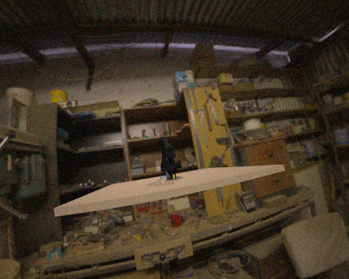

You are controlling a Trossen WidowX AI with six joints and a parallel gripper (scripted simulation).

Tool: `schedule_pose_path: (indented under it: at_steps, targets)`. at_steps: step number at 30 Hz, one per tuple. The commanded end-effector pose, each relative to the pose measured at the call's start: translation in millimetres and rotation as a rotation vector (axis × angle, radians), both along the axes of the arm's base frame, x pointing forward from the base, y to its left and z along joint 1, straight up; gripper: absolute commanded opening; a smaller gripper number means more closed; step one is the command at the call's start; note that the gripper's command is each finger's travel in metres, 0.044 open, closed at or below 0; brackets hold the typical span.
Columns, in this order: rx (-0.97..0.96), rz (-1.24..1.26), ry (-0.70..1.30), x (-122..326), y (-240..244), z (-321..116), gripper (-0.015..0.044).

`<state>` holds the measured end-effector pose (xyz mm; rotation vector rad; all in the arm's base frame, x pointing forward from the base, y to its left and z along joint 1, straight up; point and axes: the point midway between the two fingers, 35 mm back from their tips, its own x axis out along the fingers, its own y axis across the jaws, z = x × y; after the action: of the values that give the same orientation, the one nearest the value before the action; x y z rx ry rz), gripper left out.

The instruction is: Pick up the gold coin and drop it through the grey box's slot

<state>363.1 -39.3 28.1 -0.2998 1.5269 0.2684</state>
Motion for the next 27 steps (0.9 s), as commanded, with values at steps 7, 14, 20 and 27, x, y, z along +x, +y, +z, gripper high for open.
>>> schedule_pose_path:
  at_steps: [7,14,20,27]
  targets:
    - [0.005,0.004,-0.001,0.0,0.8,-1.5,0.0]
    - [0.005,0.004,-0.001,0.2,0.8,0.2,0.0]
    - [0.005,0.004,-0.001,1.9,0.7,14.8,0.0]
    - [0.005,0.004,-0.002,2.8,0.7,32.8,0.0]
